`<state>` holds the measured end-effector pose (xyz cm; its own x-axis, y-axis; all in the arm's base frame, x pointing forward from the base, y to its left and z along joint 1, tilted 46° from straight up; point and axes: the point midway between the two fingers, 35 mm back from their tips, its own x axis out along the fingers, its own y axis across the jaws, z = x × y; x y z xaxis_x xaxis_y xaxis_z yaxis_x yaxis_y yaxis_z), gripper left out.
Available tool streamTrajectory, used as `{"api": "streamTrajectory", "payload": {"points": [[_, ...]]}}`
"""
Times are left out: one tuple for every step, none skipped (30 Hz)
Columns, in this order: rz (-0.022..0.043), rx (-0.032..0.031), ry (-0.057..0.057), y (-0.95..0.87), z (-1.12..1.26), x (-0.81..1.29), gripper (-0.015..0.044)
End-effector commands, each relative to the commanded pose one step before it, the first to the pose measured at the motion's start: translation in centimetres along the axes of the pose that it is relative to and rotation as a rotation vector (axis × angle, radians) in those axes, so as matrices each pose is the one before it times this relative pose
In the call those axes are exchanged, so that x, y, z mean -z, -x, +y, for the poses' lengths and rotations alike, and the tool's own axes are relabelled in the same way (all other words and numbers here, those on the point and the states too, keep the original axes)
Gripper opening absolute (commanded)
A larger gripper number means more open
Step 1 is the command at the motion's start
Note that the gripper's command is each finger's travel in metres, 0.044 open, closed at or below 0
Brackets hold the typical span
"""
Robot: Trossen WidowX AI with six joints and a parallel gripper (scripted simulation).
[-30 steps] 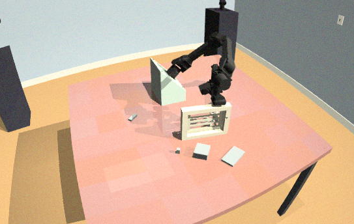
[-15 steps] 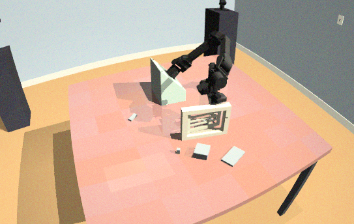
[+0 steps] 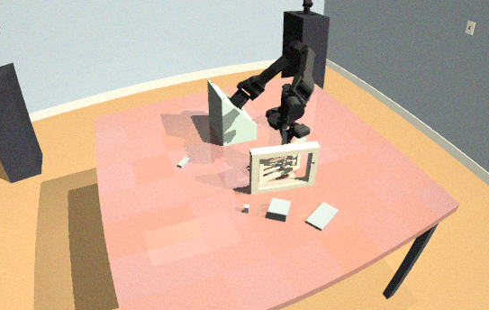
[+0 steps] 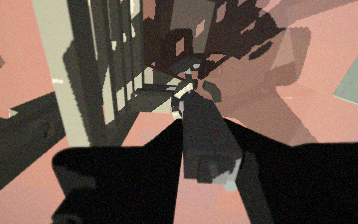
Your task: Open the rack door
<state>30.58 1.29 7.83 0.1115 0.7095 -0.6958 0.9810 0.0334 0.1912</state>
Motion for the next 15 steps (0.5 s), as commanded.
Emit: {"api": "streamTrajectory", "payload": {"points": [[-0.01100,-0.00863,0.0923,0.003,-0.419,-0.243,0.0025],[-0.00002,0.00008,0.0155,-0.002,-0.225,-0.033,0.0025],[-0.00005,0.00009,0.0148,0.000,-0.223,-0.043,0.0025],[-0.00004,0.00009,0.0149,-0.001,-0.225,-0.038,0.0025],[-0.00002,0.00008,0.0149,-0.002,-0.226,-0.033,0.0025],[-0.00006,0.00009,0.0145,0.000,-0.225,-0.043,0.0025],[-0.00004,0.00009,0.0146,-0.001,-0.227,-0.039,0.0025],[-0.00002,0.00008,0.0146,-0.002,-0.228,-0.033,0.0025],[-0.00006,0.00010,0.0143,0.000,-0.226,-0.044,0.0025],[-0.00004,0.00009,0.0144,-0.001,-0.228,-0.039,0.0025],[-0.00002,0.00009,0.0144,-0.002,-0.229,-0.034,0.0025],[-0.00007,0.00010,0.0140,0.000,-0.226,-0.043,0.0025],[-0.00004,0.00009,0.0140,-0.001,-0.227,-0.038,0.0025],[-0.00002,0.00008,0.0140,-0.002,-0.228,-0.032,0.0025],[-0.00007,0.00010,0.0138,0.000,-0.226,-0.043,0.0025]]}}
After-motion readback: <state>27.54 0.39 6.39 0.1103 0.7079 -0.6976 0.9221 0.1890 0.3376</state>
